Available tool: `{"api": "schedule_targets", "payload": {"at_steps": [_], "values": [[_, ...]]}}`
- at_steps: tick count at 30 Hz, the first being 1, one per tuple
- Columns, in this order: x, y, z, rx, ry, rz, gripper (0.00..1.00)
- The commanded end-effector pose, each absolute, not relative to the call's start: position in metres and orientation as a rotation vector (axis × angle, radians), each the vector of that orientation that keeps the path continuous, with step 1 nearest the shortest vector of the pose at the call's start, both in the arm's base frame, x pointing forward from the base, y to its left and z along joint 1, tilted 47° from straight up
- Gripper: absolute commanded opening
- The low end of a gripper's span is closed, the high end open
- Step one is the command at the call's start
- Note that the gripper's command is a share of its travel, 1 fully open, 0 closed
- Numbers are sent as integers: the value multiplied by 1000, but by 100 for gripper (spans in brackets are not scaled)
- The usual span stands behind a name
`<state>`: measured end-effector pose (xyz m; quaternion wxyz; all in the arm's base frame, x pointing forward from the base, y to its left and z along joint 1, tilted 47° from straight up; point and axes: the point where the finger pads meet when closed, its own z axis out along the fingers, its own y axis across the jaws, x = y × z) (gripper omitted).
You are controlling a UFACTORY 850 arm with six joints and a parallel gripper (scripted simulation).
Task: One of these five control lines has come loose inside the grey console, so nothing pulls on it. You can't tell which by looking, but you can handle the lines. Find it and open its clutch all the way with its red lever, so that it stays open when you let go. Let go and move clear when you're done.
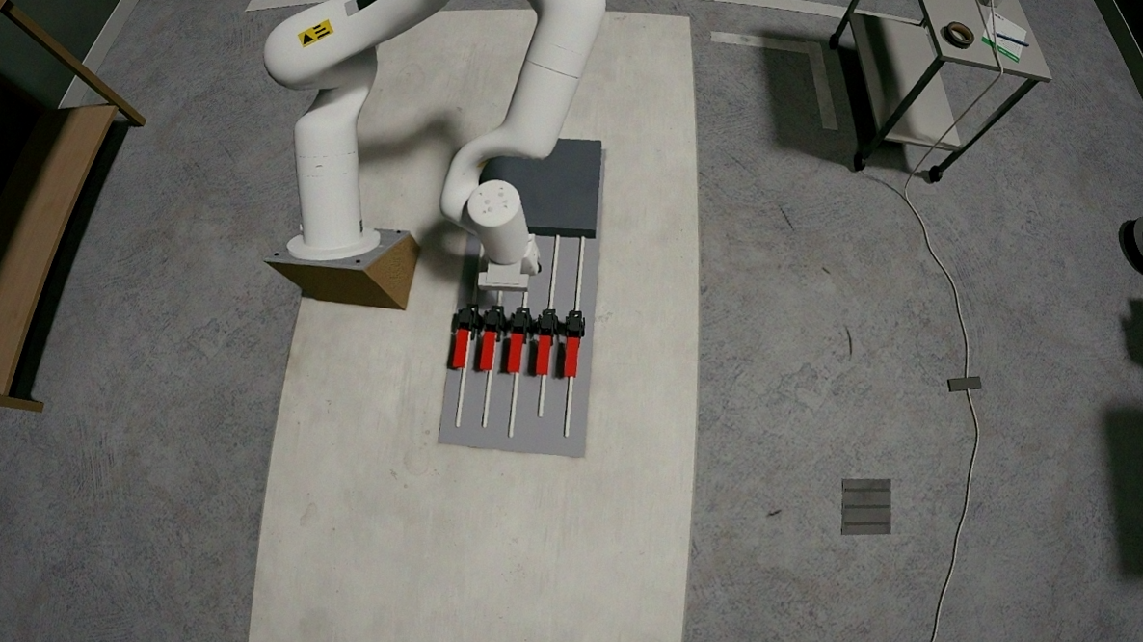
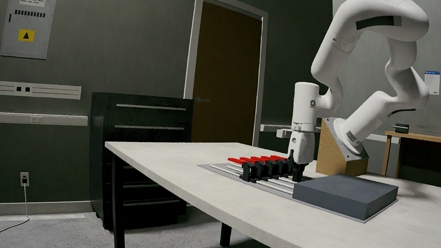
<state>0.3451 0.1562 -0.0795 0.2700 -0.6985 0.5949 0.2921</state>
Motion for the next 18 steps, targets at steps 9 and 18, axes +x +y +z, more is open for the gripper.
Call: {"api": "schedule_targets", "payload": {"at_steps": [9,18], "values": [[348,135,-60,-1882,1603,786,0],[352,104,-30,-1882,1603,786,0]]}}
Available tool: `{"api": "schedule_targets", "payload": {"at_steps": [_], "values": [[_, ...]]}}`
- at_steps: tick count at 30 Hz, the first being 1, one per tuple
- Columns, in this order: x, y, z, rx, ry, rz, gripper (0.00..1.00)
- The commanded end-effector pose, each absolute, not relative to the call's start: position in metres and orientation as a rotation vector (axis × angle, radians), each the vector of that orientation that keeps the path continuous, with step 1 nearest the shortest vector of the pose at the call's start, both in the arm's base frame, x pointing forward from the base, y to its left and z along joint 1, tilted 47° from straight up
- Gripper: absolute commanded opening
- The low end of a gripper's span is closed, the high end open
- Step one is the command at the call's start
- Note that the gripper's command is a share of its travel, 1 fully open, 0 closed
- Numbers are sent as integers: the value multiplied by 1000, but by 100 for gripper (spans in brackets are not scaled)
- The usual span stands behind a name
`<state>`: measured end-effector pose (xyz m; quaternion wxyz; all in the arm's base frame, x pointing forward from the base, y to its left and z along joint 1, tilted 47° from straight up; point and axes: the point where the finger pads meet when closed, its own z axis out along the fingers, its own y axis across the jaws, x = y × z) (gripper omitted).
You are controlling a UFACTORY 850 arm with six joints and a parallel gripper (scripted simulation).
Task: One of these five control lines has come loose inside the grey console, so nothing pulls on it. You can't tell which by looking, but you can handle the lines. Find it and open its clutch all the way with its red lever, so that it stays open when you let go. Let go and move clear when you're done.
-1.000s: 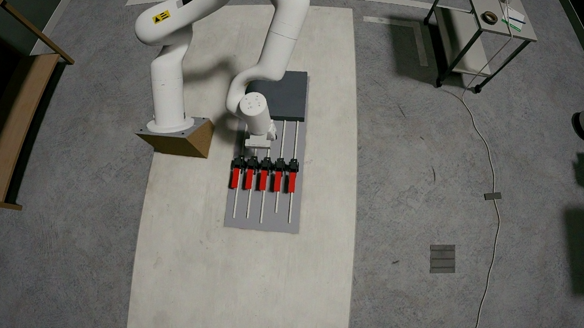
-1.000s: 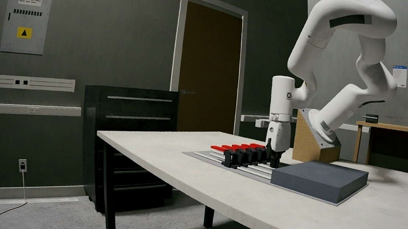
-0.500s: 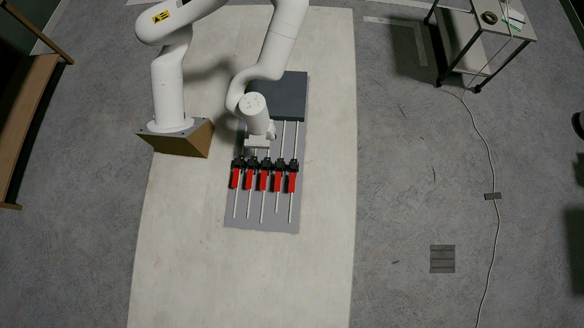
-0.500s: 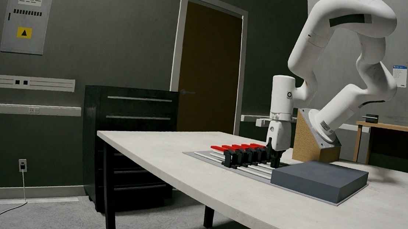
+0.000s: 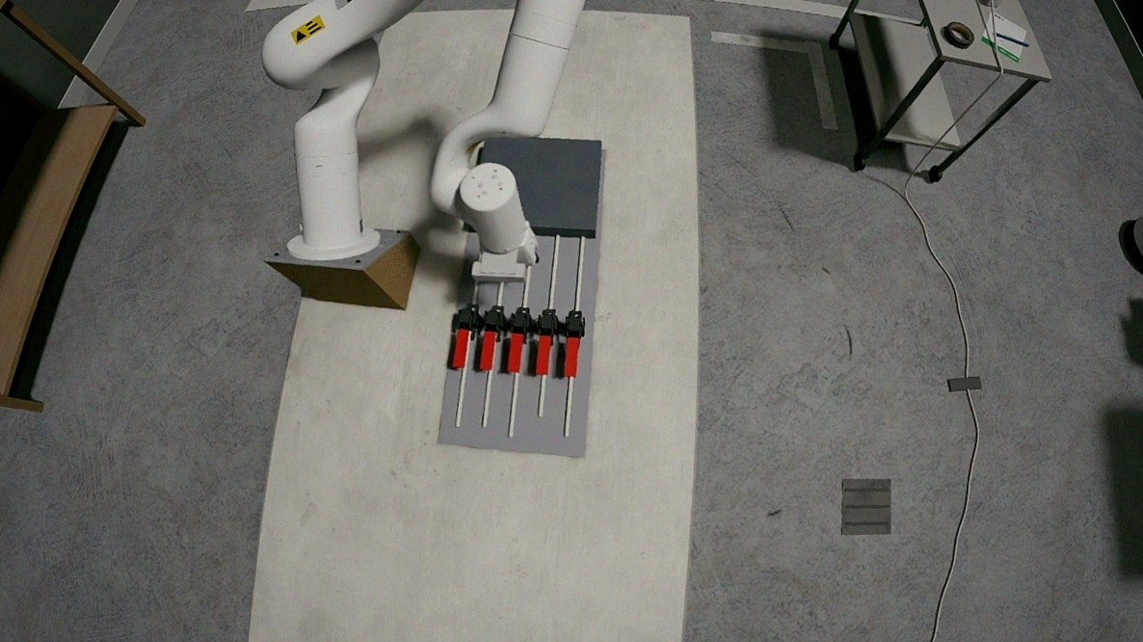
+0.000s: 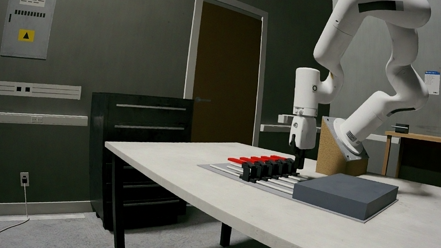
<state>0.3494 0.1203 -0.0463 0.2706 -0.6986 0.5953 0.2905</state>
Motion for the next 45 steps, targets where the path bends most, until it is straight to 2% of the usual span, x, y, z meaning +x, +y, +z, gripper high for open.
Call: {"api": "schedule_targets", "payload": {"at_steps": [1,12,21,45], "values": [[352,101,-28,-1882,1603,786,0],[353,94,-20,-1882,1603,786,0],[346,115,54,-1882,1603,786,0],[345,116,55,-1882,1603,786,0]]}}
